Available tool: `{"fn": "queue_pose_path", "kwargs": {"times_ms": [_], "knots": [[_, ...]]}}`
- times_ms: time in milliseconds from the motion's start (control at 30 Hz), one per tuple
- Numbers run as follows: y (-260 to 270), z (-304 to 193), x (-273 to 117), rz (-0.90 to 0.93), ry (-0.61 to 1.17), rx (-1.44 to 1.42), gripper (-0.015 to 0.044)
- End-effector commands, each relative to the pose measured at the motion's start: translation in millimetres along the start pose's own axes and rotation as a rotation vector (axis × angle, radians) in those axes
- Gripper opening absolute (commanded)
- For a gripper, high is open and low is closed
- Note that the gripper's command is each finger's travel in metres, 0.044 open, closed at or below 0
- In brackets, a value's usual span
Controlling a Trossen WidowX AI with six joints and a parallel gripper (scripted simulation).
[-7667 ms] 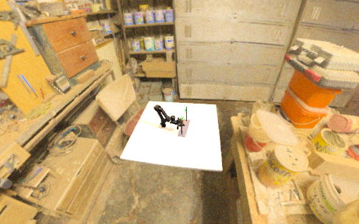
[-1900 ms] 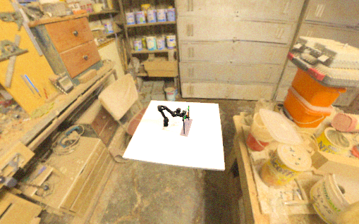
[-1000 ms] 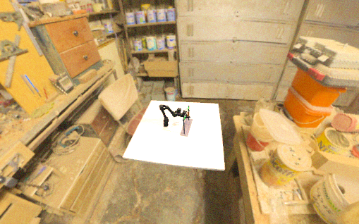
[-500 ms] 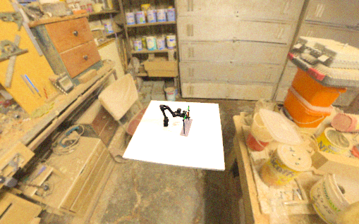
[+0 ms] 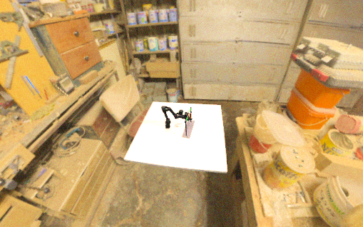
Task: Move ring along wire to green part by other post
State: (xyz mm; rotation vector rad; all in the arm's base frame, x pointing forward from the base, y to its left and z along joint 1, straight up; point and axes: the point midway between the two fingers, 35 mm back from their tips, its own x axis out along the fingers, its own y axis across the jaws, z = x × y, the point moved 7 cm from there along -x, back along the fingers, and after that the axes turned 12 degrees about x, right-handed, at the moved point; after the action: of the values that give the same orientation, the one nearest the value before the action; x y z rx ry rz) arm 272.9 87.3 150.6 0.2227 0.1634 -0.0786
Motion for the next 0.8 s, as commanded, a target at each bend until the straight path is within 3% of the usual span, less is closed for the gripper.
{"fn": "queue_pose_path", "kwargs": {"times_ms": [0, 200, 767], "knots": [[0, 0, 0, 0.0, 0.0, 0.0, 0.0007], [0, 0, -1, 0.0, 0.0, 0.0, 0.016], [1, 0, -42, -0.004, 0.003, 0.004, 0.016]]}}
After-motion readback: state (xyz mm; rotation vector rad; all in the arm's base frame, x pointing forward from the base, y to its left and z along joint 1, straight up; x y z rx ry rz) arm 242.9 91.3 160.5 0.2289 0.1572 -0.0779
